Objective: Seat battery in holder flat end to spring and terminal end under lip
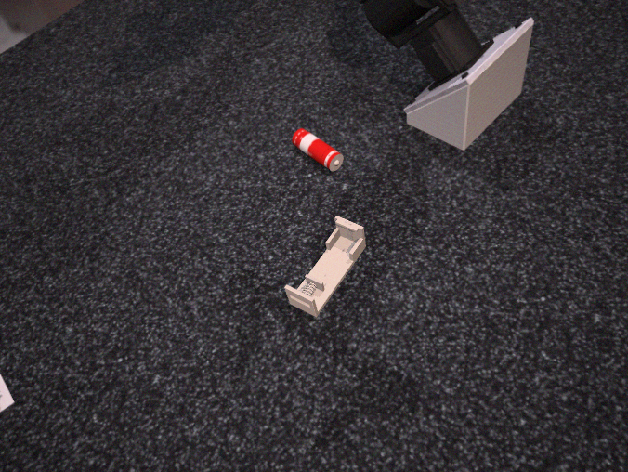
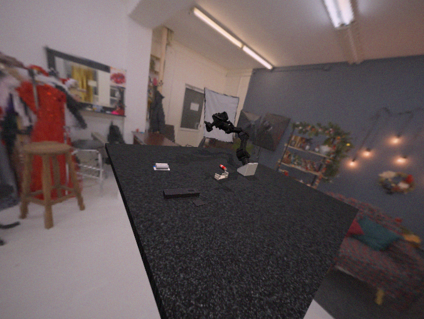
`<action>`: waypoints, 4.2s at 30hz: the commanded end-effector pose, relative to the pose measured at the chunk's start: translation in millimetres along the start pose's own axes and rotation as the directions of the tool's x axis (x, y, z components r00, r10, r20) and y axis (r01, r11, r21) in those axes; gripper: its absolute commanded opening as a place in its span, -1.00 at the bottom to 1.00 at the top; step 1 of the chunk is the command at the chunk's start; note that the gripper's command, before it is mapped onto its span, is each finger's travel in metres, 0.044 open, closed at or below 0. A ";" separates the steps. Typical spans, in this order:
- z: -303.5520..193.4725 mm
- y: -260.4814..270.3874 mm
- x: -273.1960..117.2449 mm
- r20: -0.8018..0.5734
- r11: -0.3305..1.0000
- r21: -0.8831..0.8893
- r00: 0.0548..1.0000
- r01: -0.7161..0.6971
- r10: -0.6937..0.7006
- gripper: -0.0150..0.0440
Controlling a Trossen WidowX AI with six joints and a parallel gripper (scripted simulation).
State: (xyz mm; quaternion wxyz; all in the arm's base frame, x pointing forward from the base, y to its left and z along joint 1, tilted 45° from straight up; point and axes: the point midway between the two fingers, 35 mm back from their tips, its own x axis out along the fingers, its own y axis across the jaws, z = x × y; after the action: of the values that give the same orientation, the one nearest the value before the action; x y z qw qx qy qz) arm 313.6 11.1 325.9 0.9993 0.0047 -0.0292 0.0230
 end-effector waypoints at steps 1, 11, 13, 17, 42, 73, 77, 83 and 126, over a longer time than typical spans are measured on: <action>-5.0 -0.8 1.2 -0.021 1.000 -0.011 1.000 0.006 -0.007 0.78; -193.9 -34.1 -41.8 -0.766 0.825 -0.510 0.564 -0.244 -0.307 0.33; -215.2 -41.2 -64.8 -0.829 0.752 -0.533 0.420 -0.389 -0.370 0.33; -239.0 -56.9 -115.4 -0.855 0.571 -0.436 0.122 -0.696 -0.504 0.33; -237.1 -83.9 -175.8 -0.700 0.300 -0.016 -0.203 -0.954 -0.684 0.33; -266.3 -113.9 -185.5 -0.697 0.300 -0.017 -0.203 -0.954 -0.687 0.06; -266.3 -113.9 -185.5 -0.697 0.300 -0.017 -0.203 -0.954 -0.687 -0.16; -266.3 -113.9 -185.5 -0.697 0.300 -0.017 -0.203 -0.954 -0.687 -0.22; -286.2 -17.9 -55.2 -0.704 -0.653 0.708 -0.198 -0.271 -0.682 -0.22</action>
State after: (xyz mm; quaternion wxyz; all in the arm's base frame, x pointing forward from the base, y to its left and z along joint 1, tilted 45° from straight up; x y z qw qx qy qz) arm 263.9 -15.6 46.6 0.1021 0.6529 -0.4289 -0.6160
